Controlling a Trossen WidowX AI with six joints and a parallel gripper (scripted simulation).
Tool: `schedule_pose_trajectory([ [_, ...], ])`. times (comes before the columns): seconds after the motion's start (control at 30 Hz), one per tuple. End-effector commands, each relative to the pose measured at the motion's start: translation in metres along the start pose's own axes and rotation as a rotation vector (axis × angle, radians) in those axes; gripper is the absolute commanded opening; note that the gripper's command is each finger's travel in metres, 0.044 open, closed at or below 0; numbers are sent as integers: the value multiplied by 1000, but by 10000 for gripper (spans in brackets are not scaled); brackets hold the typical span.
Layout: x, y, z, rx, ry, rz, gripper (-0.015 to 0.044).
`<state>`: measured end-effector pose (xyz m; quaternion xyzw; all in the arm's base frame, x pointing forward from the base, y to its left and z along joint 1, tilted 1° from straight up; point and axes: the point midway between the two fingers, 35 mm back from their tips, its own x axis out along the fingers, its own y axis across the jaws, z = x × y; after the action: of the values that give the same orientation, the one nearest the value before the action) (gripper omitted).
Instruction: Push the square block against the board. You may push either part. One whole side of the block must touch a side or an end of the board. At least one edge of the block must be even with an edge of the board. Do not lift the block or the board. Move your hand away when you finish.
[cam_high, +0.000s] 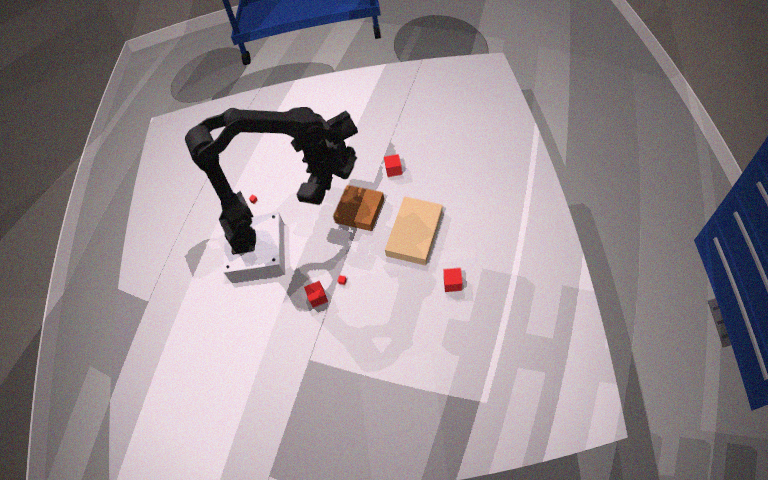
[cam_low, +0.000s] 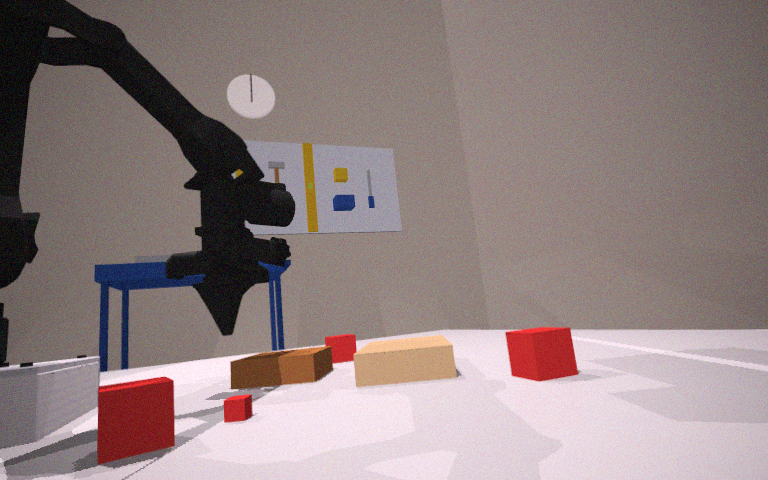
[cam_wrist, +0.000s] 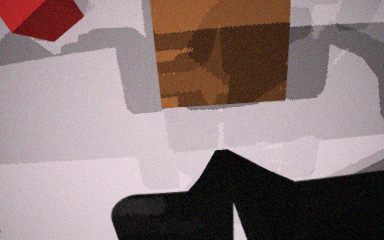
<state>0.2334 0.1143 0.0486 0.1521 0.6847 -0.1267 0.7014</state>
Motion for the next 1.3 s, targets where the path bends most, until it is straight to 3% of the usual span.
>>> schedule_pose_trajectory([
  [0.0, 0, -7, 1, 28, 3, -8, 0],
  [0.2, 56, -8, 1, 28, 4, -8, 0],
  [1.27, 55, -6, 36, 28, 1, -8, 0],
])
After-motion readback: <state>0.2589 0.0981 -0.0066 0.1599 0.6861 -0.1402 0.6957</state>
